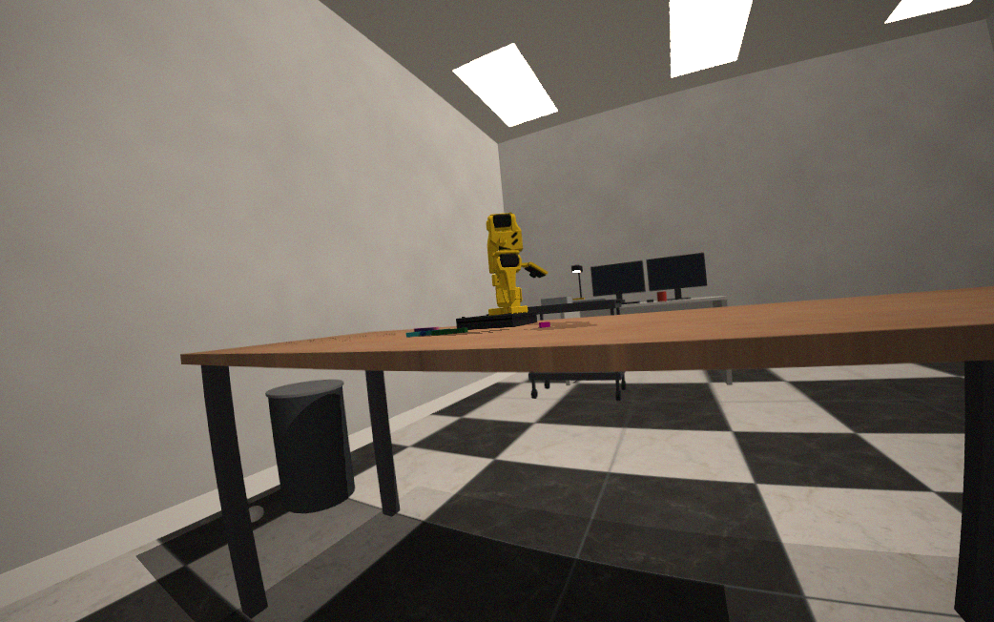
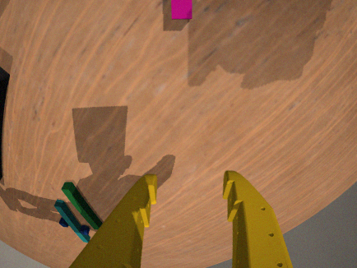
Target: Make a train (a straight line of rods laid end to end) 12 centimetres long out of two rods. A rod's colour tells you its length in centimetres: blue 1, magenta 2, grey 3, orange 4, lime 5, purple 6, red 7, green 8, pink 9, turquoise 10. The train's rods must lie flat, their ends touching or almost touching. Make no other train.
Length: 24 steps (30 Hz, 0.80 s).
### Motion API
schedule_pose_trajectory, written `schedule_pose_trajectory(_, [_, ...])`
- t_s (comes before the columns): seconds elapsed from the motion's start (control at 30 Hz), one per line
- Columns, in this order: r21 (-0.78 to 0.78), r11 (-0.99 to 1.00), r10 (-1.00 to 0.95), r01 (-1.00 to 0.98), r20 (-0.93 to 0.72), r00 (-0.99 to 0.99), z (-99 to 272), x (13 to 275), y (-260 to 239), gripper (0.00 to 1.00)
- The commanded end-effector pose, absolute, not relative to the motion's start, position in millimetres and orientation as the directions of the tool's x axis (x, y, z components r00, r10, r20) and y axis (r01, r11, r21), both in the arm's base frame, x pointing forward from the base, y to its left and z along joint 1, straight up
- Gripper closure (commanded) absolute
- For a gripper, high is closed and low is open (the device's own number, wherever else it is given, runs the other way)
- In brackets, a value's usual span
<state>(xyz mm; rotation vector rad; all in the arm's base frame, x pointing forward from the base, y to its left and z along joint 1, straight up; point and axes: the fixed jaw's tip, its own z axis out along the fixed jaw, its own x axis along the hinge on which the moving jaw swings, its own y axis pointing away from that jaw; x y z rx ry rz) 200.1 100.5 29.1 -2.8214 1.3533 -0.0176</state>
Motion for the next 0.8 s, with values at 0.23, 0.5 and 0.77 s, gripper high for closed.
schedule_pose_trajectory(0.23, [0.007,-0.627,-0.779,-0.779,-0.004,0.627,26.3,232.4,25.3,0.82])
schedule_pose_trajectory(0.5, [0.006,-0.621,-0.784,-0.784,-0.007,0.621,24.6,237.1,-51.0,0.82])
schedule_pose_trajectory(0.77, [0.005,-0.618,-0.786,-0.786,-0.008,0.618,23.4,228.1,-96.1,0.82])
